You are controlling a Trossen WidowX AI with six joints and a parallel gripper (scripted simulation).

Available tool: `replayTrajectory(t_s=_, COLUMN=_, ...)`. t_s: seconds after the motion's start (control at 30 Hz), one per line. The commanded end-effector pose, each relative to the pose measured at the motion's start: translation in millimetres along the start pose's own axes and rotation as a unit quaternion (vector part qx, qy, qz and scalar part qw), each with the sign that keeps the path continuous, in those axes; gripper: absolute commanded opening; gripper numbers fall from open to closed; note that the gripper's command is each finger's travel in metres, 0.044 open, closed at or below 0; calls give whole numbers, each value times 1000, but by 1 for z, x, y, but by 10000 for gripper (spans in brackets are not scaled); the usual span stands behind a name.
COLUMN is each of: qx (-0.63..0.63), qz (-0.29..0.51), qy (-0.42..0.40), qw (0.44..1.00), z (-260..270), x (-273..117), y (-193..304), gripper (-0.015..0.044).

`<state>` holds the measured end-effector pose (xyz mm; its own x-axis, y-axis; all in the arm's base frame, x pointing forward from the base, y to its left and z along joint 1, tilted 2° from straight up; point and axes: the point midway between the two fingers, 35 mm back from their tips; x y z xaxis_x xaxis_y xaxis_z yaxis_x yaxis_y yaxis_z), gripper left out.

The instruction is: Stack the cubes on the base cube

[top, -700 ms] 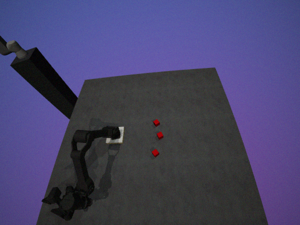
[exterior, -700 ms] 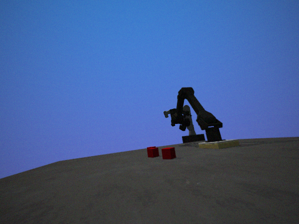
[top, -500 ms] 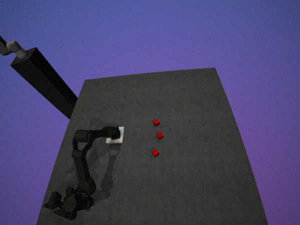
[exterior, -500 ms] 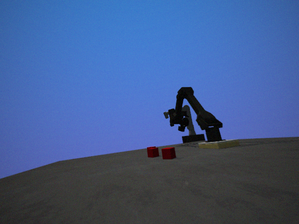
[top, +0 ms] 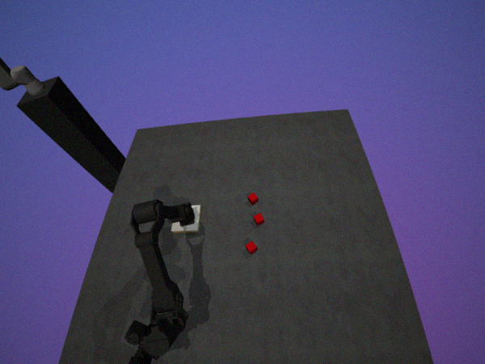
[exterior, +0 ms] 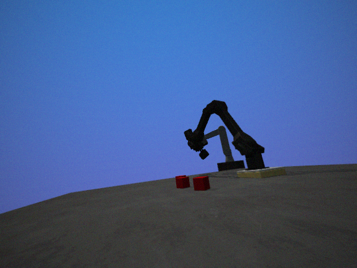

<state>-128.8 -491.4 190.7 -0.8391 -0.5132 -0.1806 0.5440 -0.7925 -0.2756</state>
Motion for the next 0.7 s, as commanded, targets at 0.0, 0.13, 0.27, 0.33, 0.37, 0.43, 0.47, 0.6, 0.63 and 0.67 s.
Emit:
replayTrajectory(t_s=0.0, qx=-235, qz=126, qy=5, qw=964, z=-5, x=-56, y=52, gripper=265)
replayTrajectory(t_s=0.13, qx=-364, qz=196, qy=-7, qw=911, z=-13, x=-92, y=77, gripper=265)
replayTrajectory(t_s=0.27, qx=-482, qz=260, qy=-29, qw=836, z=-24, x=-131, y=95, gripper=265)
replayTrajectory(t_s=0.33, qx=-535, qz=290, qy=-44, qw=792, z=-30, x=-152, y=102, gripper=265)
replayTrajectory(t_s=0.37, qx=-561, qz=305, qy=-53, qw=768, z=-33, x=-162, y=105, gripper=265)
replayTrajectory(t_s=0.43, qx=-609, qz=332, qy=-71, qw=717, z=-40, x=-183, y=110, gripper=265)
replayTrajectory(t_s=0.47, qx=-632, qz=345, qy=-81, qw=690, z=-43, x=-193, y=111, gripper=265)
replayTrajectory(t_s=0.6, qx=-711, qz=391, qy=-124, qw=572, z=-58, x=-235, y=114, gripper=265)
replayTrajectory(t_s=0.63, qx=-727, qz=401, qy=-136, qw=540, z=-62, x=-246, y=114, gripper=265)
replayTrajectory(t_s=0.67, qx=-743, qz=410, qy=-148, qw=508, z=-66, x=-256, y=113, gripper=265)
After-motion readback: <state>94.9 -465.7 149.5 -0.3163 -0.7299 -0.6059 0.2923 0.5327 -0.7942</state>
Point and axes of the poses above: the point midway between the two fingers, 35 mm back from their tips, its own x axis out along the fingers, its own z axis across the jaws, y = z × x, and after that the axes turned 14 degrees about x, right-handed
